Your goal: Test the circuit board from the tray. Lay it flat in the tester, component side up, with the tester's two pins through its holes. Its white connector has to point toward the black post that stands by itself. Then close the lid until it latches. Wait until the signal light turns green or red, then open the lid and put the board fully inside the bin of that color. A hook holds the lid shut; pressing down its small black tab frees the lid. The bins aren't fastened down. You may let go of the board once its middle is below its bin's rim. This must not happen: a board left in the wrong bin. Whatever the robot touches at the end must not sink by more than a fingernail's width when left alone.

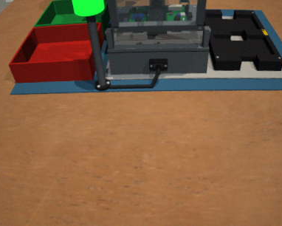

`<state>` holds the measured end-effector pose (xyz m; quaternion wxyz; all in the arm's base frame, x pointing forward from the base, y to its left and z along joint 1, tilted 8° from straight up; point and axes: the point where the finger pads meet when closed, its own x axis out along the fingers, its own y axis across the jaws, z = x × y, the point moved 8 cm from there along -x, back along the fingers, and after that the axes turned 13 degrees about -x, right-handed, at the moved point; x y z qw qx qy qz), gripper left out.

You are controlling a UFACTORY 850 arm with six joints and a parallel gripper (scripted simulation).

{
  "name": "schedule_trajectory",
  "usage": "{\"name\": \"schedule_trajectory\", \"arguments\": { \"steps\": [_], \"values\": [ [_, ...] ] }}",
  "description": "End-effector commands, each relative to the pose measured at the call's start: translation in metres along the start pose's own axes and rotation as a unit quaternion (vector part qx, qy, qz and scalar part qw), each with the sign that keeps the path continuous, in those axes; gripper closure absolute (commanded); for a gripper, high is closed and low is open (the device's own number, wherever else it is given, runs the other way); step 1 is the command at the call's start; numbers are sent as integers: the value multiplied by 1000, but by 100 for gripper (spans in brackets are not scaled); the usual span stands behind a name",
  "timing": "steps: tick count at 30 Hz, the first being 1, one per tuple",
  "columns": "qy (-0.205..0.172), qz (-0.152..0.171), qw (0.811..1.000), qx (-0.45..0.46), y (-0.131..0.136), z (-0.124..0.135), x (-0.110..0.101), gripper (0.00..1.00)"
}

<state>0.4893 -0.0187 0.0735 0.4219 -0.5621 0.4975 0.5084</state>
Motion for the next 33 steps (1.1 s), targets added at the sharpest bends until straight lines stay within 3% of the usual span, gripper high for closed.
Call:
{"name": "schedule_trajectory", "arguments": {
  "steps": [1, 33],
  "values": [
    [0, -1, 1000, 0, -1, 0, -1, 21],
    [0, -1, 1000, 0, -1, 0, -5, 21]
  ]
}}
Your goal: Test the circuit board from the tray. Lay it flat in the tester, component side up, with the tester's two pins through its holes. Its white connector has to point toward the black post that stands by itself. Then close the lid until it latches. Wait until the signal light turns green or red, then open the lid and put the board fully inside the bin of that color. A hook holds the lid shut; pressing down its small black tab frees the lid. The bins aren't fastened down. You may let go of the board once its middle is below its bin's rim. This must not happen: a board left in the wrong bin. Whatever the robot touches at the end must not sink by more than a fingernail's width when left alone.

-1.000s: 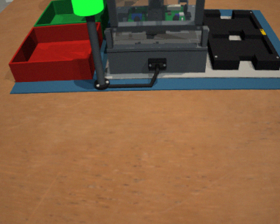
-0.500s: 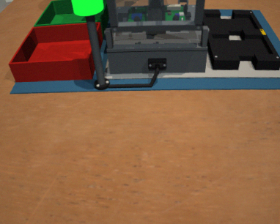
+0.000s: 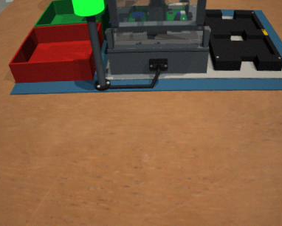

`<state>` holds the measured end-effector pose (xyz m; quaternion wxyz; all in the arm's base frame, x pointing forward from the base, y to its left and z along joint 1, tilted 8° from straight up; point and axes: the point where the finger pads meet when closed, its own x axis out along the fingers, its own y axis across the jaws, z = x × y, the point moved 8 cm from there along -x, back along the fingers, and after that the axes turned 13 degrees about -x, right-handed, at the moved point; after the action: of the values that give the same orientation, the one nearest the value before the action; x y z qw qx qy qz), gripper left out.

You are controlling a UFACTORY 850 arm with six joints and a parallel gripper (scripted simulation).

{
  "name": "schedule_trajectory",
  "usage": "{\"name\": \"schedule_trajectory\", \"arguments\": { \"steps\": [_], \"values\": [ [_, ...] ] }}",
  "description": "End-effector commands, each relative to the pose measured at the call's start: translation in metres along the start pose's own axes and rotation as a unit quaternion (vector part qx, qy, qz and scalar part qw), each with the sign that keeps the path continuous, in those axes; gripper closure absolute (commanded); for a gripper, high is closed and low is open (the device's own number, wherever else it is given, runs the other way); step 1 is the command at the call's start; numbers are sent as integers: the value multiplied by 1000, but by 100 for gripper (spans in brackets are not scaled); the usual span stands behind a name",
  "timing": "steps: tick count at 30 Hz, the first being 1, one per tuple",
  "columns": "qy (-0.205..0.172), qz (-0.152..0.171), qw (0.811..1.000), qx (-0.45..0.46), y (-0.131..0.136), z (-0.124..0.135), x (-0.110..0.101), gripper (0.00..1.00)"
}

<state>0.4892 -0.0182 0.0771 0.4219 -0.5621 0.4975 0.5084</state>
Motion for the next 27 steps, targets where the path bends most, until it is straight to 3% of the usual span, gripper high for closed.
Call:
{"name": "schedule_trajectory", "arguments": {
  "steps": [1, 27],
  "values": [
    [0, -1, 1000, 0, -1, 0, -2, 21],
    [0, -1, 1000, 0, -1, 0, -7, 21]
  ]
}}
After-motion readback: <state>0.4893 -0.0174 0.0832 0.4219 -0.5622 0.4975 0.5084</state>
